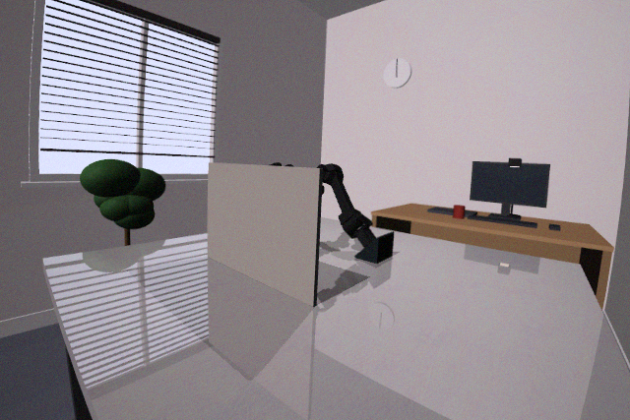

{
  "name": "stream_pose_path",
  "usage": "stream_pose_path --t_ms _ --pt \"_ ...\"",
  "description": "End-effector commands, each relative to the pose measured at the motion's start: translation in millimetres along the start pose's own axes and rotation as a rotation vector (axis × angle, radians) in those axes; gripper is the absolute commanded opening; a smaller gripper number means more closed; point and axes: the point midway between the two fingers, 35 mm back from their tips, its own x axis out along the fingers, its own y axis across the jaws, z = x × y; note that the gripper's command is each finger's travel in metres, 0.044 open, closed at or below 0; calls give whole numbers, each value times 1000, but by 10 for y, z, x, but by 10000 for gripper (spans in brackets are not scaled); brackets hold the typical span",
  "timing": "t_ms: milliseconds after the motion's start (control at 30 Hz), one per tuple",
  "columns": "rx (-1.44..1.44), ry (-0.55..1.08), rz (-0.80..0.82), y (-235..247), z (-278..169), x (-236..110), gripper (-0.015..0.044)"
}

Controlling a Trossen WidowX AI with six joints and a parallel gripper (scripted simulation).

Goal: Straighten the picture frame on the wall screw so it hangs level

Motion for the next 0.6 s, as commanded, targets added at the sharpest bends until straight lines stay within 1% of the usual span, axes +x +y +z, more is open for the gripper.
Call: stream_pose_path --t_ms 0,567 --pt "4 3 10 22 -13 -1 0" --pt "4 3 10 8 -15 0 0"
